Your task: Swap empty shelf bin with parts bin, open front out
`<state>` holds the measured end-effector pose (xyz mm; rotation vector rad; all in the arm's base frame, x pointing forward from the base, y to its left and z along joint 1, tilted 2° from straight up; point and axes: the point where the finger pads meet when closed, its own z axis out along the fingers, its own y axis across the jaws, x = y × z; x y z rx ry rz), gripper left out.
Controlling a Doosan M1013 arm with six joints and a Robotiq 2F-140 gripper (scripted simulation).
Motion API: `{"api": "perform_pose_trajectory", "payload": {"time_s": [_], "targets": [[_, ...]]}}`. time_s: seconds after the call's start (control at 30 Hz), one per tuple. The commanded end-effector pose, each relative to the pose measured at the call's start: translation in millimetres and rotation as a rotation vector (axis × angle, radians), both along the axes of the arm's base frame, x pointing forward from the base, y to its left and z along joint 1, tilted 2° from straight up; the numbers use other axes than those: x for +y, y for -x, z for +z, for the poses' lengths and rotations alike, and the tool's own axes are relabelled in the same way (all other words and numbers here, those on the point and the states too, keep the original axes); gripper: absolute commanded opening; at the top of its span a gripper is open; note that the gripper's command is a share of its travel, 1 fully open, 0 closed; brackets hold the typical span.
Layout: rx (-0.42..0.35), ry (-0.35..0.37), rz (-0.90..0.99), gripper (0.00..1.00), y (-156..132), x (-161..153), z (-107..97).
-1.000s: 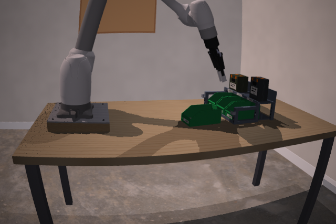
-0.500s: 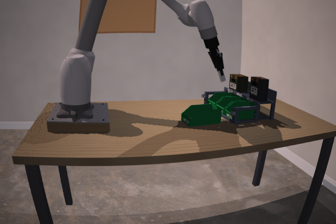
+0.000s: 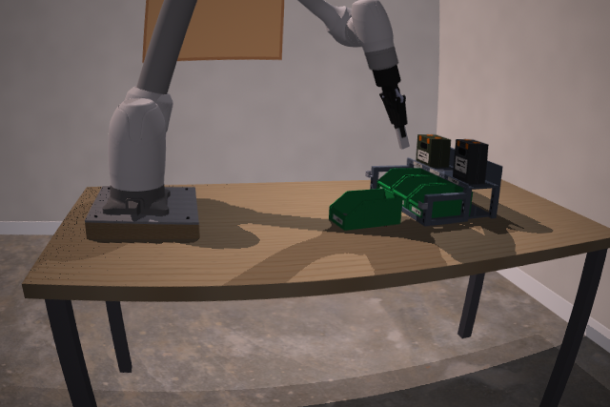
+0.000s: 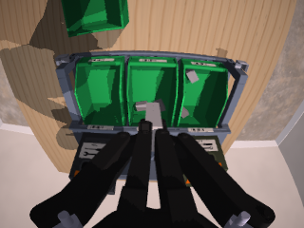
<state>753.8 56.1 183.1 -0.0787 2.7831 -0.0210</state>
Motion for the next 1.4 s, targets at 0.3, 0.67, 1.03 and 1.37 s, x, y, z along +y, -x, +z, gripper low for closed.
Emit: {"api": "perform_pose_trajectory", "payload": {"time_s": [0.3, 0.67, 1.03, 1.37], "targets": [[0.186, 0.014, -0.007, 0.10, 0.3, 0.6, -0.1], [0.326, 0.025, -0.012, 0.10, 0.6, 1.0, -0.2], [0.328, 0.026, -0.006, 0.10, 11.1, -5.0, -1.6], [0.329, 0.033, 0.028, 0.10, 76.9, -37.3, -12.3]]}}
